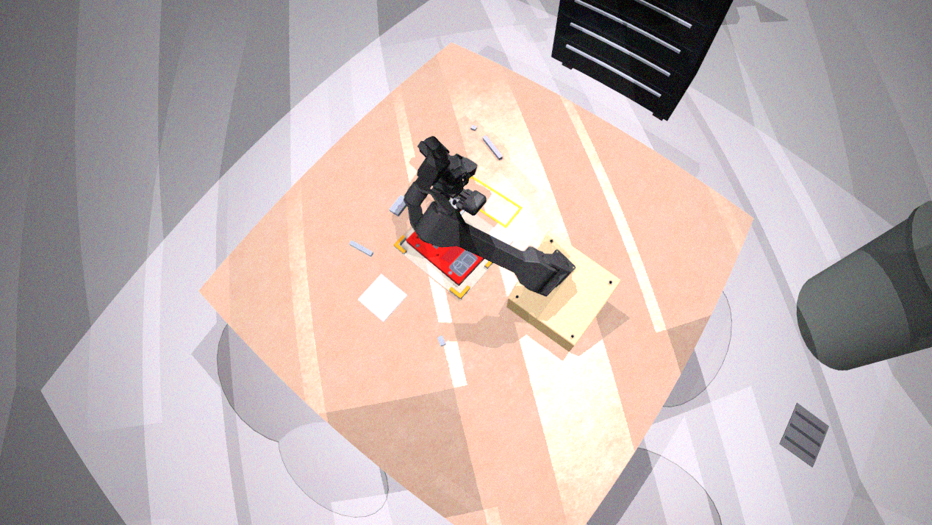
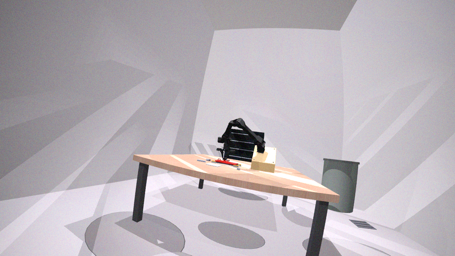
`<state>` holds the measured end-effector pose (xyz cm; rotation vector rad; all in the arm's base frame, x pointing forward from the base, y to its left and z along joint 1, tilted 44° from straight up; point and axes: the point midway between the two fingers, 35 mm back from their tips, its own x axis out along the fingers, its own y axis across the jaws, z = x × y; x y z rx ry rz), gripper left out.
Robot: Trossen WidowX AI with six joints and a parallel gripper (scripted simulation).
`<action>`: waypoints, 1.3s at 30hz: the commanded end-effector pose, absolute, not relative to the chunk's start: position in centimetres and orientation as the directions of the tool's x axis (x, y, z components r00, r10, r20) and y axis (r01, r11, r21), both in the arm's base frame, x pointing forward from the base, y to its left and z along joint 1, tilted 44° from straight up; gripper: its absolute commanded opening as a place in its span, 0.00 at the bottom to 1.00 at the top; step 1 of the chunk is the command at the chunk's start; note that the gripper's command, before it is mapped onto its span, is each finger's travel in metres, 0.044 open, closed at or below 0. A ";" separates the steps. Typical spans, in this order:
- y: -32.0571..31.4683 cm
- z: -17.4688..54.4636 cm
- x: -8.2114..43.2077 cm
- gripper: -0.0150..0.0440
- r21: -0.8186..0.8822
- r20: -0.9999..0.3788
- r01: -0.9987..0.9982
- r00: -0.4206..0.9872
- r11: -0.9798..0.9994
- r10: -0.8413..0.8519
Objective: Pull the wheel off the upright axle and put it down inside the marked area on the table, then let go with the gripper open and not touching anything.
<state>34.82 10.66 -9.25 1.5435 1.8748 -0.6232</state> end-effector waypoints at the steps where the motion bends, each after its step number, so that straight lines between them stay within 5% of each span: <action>1: 10.2 -8.9 35.0 0.25 0.033 -0.721 0.980 -0.114 0.198 0.684; 39: 9.3 -8.0 35.2 0.25 0.034 -0.720 0.981 -0.110 0.193 0.685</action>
